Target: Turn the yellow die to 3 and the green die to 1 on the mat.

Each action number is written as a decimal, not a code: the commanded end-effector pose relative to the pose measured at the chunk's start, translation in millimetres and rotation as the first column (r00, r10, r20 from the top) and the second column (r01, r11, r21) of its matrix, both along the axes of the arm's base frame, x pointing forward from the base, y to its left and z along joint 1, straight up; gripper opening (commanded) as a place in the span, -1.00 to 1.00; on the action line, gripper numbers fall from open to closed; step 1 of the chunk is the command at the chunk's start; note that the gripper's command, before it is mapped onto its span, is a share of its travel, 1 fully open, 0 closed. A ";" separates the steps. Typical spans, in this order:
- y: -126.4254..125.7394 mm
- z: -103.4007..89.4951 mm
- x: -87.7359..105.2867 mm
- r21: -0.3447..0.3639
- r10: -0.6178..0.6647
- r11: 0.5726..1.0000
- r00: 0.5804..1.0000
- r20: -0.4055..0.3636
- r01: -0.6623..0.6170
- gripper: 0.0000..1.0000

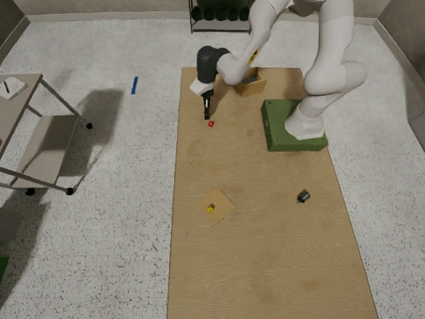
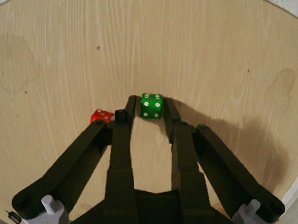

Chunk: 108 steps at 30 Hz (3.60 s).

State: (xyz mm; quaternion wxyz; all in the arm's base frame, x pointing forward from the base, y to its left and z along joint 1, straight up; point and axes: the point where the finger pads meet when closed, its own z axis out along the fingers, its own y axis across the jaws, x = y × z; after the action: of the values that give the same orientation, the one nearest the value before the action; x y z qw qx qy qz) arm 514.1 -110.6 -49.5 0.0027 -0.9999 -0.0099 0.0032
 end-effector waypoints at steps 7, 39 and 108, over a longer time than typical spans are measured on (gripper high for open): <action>-0.7 0.0 1.8 -0.002 -0.006 1.000 1.000 0.004 0.006 -0.36; -0.7 0.0 1.8 -0.002 -0.006 1.000 1.000 0.004 0.006 -0.57; 0.6 96.9 3.5 -0.002 -0.461 0.888 0.888 0.001 0.461 -0.57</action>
State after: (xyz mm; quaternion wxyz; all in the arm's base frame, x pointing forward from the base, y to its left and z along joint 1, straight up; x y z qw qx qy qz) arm 515.7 -114.6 47.7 0.0010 -0.9885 0.1509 0.0068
